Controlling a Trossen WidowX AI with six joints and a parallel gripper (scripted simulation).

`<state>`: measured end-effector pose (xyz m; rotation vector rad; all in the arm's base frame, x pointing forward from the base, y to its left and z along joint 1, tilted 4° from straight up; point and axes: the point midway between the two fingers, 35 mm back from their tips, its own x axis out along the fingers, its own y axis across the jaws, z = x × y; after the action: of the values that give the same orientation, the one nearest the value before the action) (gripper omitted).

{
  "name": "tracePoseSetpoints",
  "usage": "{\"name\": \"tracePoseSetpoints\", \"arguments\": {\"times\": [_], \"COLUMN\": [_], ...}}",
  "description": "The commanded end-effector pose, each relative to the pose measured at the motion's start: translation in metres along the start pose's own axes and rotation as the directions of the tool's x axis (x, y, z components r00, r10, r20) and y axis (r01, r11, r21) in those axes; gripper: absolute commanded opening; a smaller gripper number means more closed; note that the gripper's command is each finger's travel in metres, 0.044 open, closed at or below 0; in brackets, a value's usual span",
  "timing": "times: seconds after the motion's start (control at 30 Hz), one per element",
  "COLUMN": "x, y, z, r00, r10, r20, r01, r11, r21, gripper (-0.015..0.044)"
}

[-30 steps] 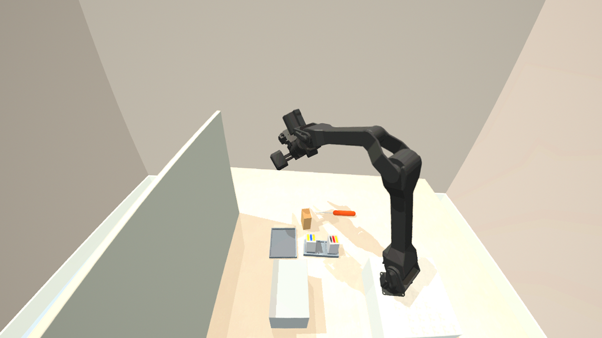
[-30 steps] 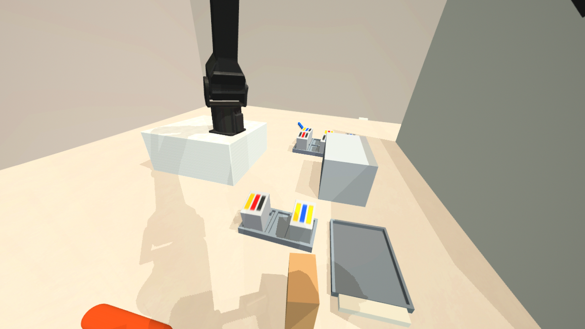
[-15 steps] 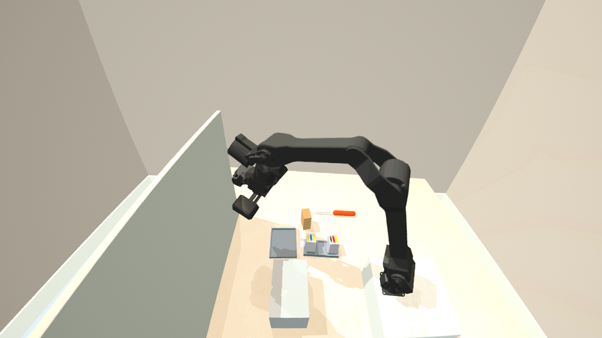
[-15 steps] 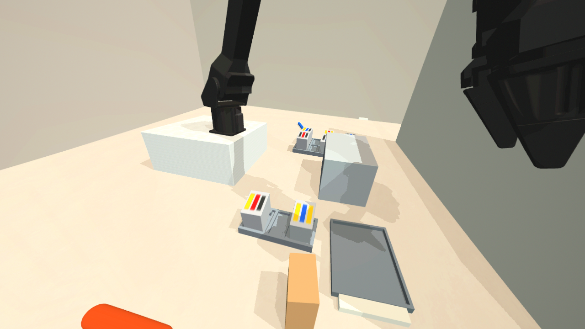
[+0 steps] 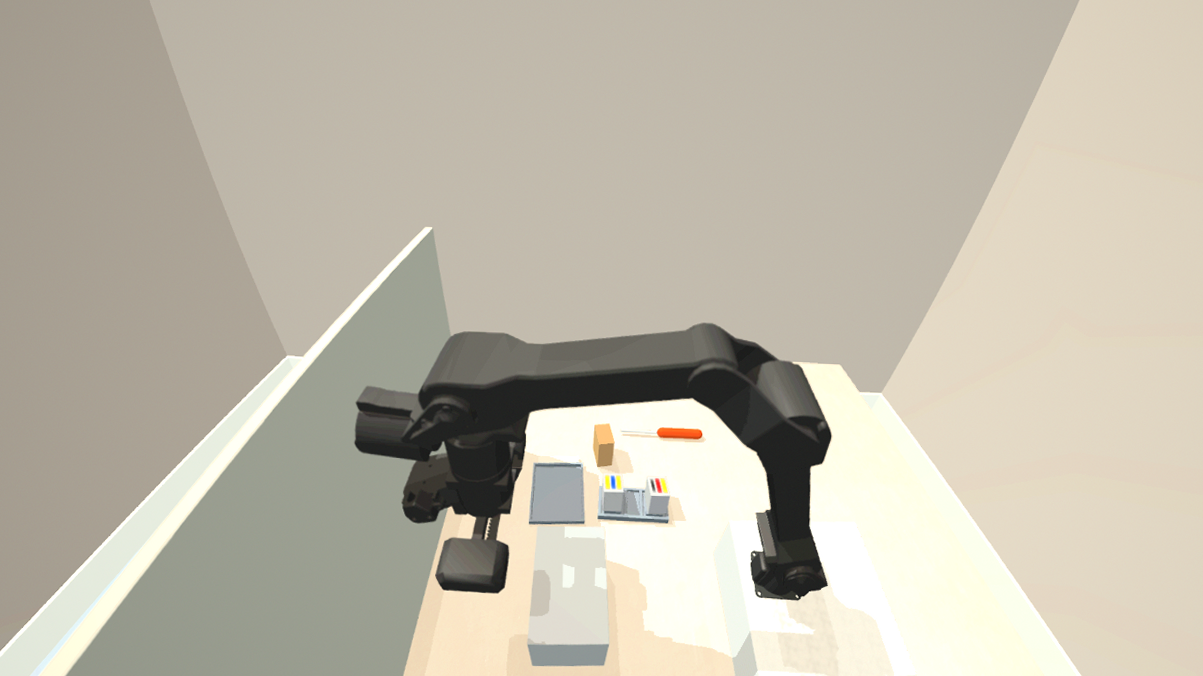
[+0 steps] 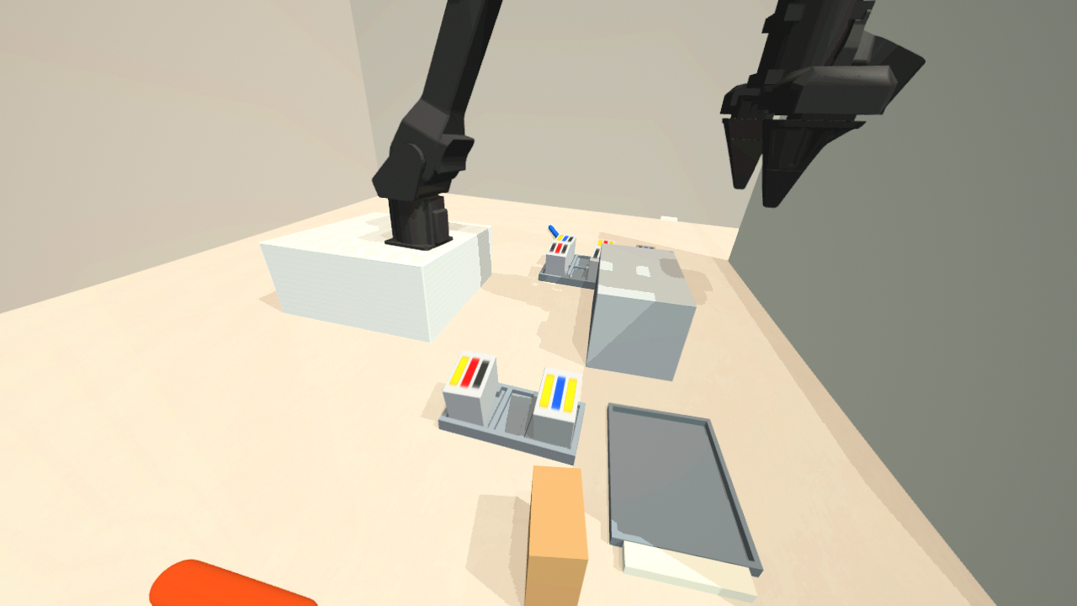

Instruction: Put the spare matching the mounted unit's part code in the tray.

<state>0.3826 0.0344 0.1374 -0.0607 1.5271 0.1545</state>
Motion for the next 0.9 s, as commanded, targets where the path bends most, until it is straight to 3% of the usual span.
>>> {"name": "tracePoseSetpoints", "arguments": {"times": [0.0, 0.53, 0.67, 0.87], "x": [-0.004, -0.003, 0.01, 0.029], "y": [0.009, 0.012, 0.072, 0.152], "z": [-0.005, -0.006, -0.022, -0.066], "r00": [1.0, 1.0, 0.999, 0.999], "r10": [0.016, 0.016, 0.018, 0.026], "r20": [-0.026, -0.026, -0.027, -0.03], "r01": [-0.016, -0.016, -0.027, -0.039], "r11": [1.0, 0.999, 0.922, 0.579], "r21": [-0.01, -0.028, -0.386, -0.815], "gripper": [0.044, 0.044, 0.044, 0.044]}}
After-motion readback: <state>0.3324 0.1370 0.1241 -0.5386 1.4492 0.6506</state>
